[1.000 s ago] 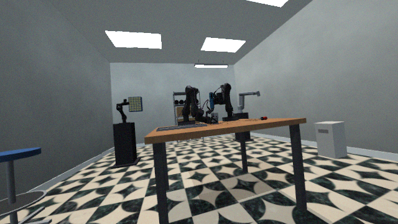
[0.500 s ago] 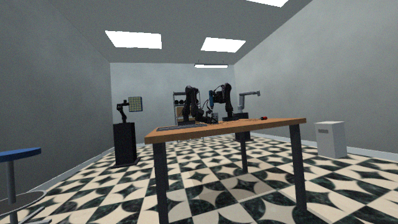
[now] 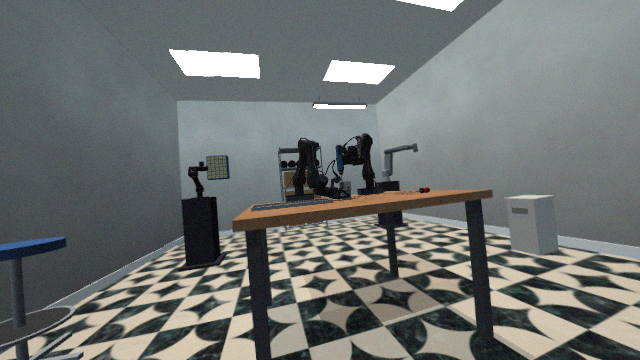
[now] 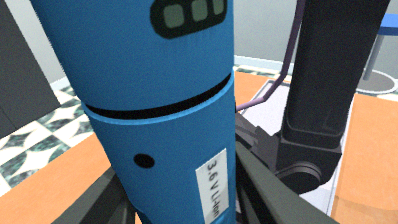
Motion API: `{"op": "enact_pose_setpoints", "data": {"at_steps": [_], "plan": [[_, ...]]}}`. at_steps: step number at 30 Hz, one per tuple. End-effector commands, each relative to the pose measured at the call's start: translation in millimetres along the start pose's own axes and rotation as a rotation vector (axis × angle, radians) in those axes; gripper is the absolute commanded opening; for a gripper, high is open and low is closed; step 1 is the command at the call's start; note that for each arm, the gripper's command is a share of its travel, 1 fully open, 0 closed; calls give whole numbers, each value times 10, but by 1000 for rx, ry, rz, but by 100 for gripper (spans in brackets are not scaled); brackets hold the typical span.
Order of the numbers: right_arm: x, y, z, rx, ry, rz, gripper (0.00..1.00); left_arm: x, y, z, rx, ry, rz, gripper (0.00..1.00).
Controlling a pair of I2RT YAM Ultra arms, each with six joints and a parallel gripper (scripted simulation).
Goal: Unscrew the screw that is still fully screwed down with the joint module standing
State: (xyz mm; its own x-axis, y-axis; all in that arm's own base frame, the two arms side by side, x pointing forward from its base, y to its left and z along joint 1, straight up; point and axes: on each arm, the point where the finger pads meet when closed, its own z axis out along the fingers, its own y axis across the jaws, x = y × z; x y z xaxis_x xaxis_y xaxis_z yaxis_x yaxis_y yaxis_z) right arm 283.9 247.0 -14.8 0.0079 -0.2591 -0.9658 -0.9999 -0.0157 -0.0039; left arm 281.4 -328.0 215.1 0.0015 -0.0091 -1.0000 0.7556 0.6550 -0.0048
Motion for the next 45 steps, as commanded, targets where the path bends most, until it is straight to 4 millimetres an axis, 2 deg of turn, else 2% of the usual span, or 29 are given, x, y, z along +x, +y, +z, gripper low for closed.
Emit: {"op": "enact_pose_setpoints", "data": {"at_steps": [1,21,45], "plan": [[-58,-29,2,-2,-10,-16,59,-634,15,42,2,-176,7,42],[-58,-29,2,-2,-10,-16,59,-615,38,42,-1,-169,7,42],[-58,-29,2,-2,-10,-16,59,-754,37,36,3,-169,6,42]]}}
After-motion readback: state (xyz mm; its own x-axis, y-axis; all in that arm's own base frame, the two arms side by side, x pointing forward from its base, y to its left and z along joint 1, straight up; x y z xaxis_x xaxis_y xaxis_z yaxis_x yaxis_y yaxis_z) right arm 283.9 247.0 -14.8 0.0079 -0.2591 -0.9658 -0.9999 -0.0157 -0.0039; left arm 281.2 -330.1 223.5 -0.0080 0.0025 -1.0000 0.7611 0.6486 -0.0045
